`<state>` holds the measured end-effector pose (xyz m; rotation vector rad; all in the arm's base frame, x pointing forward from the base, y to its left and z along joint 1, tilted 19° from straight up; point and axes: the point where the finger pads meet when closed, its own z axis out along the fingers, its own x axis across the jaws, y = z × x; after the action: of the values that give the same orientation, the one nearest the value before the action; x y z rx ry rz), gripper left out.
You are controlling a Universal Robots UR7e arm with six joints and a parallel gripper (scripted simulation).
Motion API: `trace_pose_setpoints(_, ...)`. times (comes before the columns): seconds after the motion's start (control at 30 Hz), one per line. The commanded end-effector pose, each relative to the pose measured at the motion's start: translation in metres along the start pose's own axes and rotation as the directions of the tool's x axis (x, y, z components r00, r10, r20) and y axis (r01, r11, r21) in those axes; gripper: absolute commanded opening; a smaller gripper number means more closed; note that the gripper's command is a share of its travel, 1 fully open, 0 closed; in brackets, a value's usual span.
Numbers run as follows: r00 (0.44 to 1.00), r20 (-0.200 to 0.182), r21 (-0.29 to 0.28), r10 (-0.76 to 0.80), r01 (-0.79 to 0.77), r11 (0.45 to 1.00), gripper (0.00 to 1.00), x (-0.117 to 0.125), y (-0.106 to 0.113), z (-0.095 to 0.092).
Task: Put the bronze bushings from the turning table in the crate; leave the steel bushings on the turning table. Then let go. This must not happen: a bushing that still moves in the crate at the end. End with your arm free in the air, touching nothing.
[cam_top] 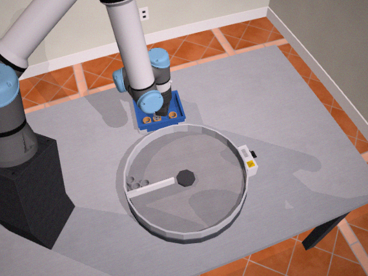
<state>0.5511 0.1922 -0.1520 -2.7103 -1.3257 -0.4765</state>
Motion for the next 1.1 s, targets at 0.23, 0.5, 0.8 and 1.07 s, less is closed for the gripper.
trace_pose_setpoints(0.23,1.0,-0.001,-0.001,0.0,0.0,1.0,0.42,0.001,0.0,-0.002)
trace_pose_setpoints(0.5,1.0,-0.001,-0.001,0.0,0.0,1.0,0.42,0.001,0.001,-0.008)
trace_pose_setpoints(0.8,1.0,-0.001,-0.001,0.0,0.0,1.0,0.42,0.001,0.001,-0.008)
trace_pose_setpoints(1.07,1.0,-0.001,-0.001,0.0,0.0,1.0,0.42,0.001,0.001,-0.014)
